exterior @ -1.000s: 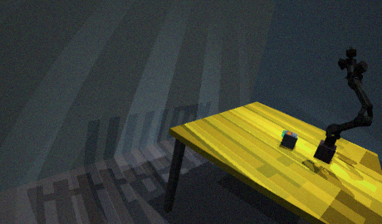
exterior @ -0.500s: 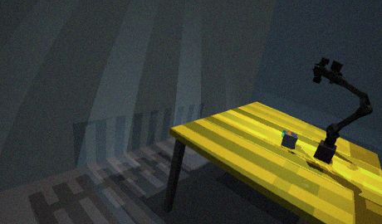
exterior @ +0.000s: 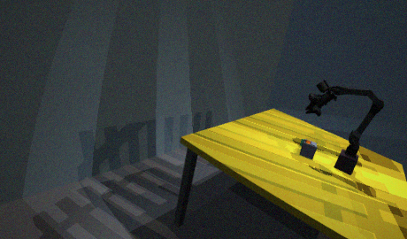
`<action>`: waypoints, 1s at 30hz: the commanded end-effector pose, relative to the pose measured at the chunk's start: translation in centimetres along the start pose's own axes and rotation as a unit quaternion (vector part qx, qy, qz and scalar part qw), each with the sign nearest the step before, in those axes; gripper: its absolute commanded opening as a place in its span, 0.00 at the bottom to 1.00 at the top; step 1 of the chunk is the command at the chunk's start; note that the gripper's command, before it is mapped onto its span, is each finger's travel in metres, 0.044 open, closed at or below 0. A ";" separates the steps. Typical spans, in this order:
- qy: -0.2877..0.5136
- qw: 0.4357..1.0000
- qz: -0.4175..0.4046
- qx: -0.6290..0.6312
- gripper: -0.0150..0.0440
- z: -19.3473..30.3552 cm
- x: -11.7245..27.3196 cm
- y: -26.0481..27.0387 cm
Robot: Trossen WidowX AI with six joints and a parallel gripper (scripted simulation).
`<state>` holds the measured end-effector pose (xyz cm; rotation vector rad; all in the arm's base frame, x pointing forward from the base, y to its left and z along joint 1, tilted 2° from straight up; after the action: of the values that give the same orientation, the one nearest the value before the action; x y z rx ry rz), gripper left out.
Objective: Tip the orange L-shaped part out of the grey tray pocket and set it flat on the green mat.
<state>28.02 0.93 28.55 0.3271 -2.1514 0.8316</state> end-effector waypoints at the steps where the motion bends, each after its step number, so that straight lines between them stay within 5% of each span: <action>1: 0.089 0.987 -0.112 -0.079 0.56 -0.2 -2.7 5.0; 7: 0.256 0.934 -0.189 -0.162 0.56 0.4 -4.4 11.6; 13: 0.256 0.934 -0.189 -0.162 0.56 0.5 -4.7 11.7; 20: 0.256 0.934 -0.189 -0.162 0.56 3.4 -10.1 14.7; 30: 0.256 0.934 -0.189 -0.162 0.56 3.8 -10.9 15.1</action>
<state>25.76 9.35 12.20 0.3014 -1.6331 0.2923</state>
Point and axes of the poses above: the point midway between the two fingers, 35 mm back from their tips, its own x axis back along the fingers, its own y axis across the jaws, z = x × y, the point moved 10 cm from there along x, back along the fingers, and after that the axes turned 12 degrees about x, right-handed, at the moved point
